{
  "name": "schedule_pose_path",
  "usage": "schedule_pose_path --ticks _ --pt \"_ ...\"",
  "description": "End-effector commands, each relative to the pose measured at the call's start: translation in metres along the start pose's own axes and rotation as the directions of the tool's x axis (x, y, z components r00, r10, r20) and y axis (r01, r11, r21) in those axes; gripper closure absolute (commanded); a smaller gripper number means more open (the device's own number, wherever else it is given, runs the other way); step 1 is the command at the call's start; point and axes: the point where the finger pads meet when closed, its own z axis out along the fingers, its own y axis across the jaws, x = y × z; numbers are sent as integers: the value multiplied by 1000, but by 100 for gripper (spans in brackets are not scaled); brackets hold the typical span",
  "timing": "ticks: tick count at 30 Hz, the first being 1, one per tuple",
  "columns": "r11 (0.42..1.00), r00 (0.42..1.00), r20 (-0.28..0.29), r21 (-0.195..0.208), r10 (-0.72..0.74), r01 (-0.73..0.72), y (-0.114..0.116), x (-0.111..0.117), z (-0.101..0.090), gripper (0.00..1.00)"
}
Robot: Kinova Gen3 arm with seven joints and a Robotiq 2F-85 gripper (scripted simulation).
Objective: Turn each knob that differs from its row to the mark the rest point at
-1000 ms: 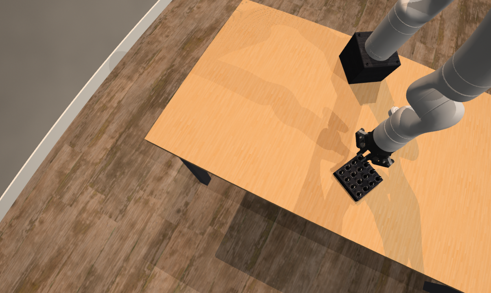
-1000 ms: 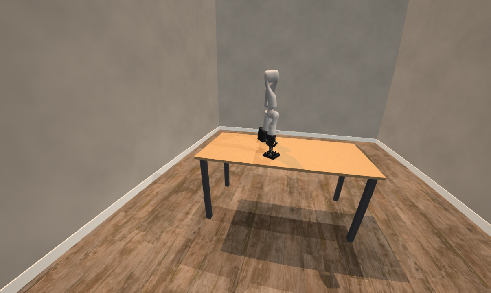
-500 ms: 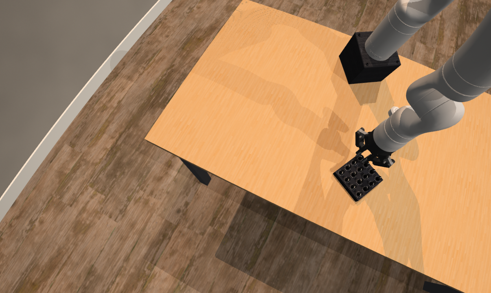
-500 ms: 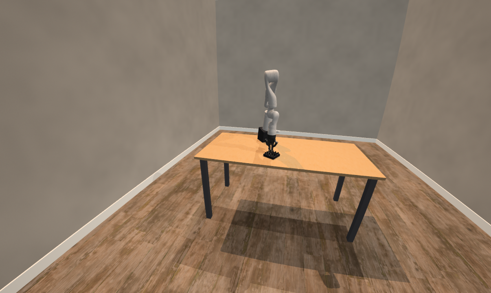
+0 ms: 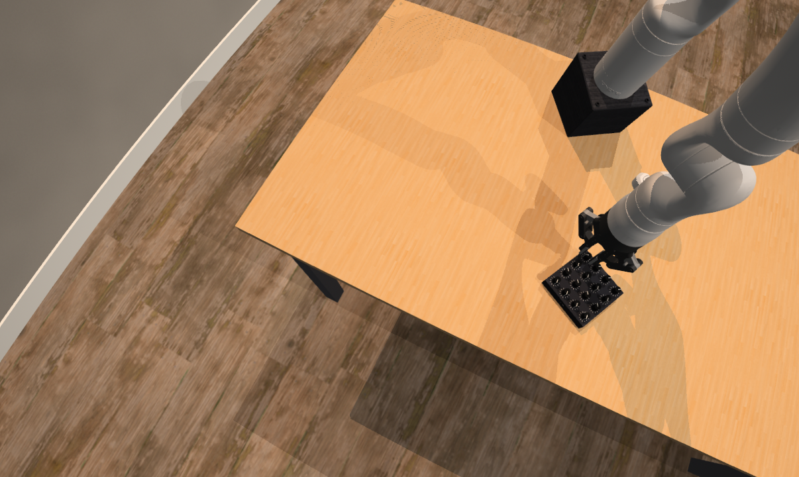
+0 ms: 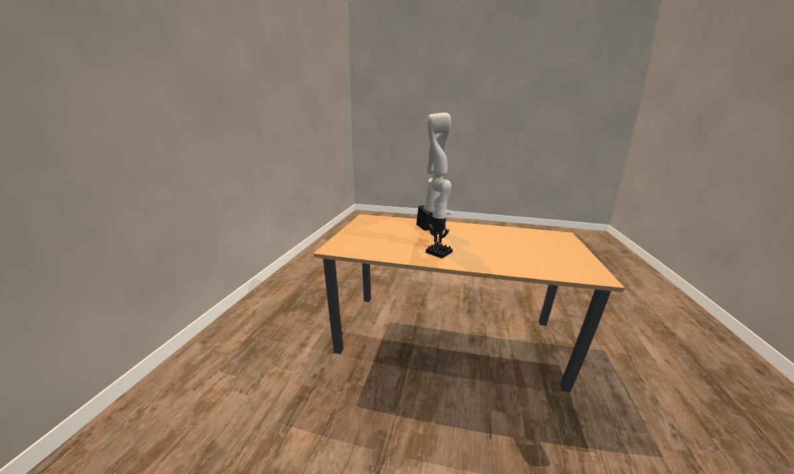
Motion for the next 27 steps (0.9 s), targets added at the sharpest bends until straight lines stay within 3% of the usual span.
schedule_pose_path --ticks 1,27 --pt "1000 1000 3 -1 -1 1 1 -1 -3 81" --pt "1000 1000 3 -1 -1 1 1 -1 -36 81"
